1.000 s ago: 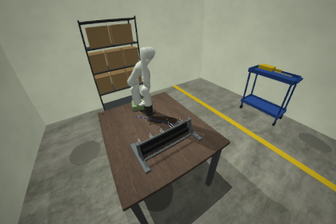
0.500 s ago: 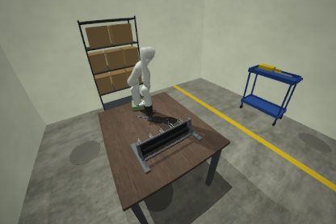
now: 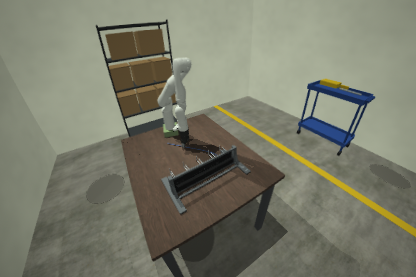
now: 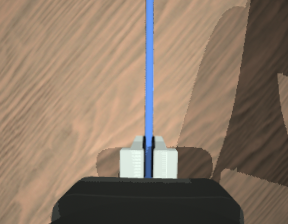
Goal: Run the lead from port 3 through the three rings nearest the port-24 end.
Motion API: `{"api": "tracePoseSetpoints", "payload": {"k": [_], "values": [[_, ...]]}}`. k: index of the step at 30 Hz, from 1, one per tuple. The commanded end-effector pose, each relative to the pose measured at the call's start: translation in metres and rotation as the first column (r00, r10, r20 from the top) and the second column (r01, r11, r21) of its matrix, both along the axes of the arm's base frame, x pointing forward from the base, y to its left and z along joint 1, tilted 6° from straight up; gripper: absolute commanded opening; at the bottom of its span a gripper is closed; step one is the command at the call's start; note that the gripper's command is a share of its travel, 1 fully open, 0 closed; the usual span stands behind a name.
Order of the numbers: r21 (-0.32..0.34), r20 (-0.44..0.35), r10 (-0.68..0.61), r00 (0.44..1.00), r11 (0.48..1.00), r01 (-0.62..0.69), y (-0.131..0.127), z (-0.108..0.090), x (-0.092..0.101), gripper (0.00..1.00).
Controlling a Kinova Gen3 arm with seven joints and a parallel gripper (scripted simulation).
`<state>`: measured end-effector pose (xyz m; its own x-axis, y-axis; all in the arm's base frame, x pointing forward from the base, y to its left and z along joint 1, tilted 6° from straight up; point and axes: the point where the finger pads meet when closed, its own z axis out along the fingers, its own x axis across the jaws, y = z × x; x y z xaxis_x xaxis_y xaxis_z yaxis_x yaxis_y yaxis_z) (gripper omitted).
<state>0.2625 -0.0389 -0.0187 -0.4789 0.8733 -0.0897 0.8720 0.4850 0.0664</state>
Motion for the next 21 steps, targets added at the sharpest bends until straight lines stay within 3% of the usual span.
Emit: {"api": "tracePoseSetpoints", "payload": {"k": [1, 21], "values": [[-0.001, -0.001, 0.004, 1.0, 1.0, -0.004, 0.0, 0.003, -0.001, 0.0], [-0.007, -0.001, 0.003, 1.0, 1.0, -0.003, -0.002, 0.023, -0.002, 0.0]]}}
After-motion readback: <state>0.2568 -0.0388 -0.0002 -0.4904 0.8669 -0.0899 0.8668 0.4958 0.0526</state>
